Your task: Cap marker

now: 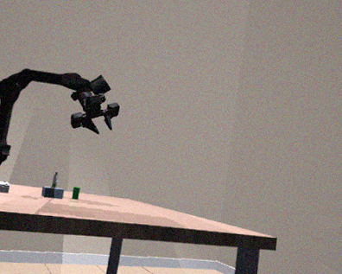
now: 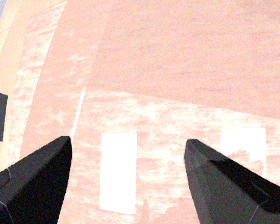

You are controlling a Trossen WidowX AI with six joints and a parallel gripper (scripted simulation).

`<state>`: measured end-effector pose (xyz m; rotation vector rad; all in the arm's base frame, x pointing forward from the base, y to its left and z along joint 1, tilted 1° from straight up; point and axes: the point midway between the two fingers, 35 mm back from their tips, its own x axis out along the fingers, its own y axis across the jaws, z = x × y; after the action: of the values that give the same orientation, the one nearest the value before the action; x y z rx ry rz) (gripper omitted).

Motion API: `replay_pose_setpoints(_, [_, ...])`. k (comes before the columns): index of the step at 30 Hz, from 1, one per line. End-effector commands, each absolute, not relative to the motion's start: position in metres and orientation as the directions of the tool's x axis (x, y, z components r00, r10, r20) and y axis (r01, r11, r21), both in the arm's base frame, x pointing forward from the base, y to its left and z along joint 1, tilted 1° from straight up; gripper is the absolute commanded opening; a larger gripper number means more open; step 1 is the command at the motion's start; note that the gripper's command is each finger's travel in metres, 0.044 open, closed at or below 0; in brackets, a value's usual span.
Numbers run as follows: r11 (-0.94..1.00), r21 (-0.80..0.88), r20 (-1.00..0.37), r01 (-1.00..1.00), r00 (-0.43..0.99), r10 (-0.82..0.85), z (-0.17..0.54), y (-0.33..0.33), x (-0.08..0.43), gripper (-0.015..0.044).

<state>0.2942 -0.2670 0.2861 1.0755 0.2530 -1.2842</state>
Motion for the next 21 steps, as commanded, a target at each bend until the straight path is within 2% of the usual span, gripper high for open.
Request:
replay_pose_setpoints(1, [0.112,0.343,-0.801,0.932,0.353,-0.483,0.245,-0.215,0.332,0.0238])
replay_pose_setpoints(7, [0.430,0.160,-0.917,0.889,0.295,-0.268,0.195,-0.135,0.361,0.0238])
replay_pose_setpoints(14, [0.761,0.026,-0.992,0.648,0.114,-0.063,0.144,-0.033,0.363,0.0238])
replay_pose_setpoints(17, [0.836,0.007,-0.999,0.548,0.042,-0.019,0.132,-0.001,0.356,0.0238])
replay_pose_setpoints(21, [0.841,0.006,-0.999,0.541,0.037,-0.017,0.131,0.001,0.355,0.0238])
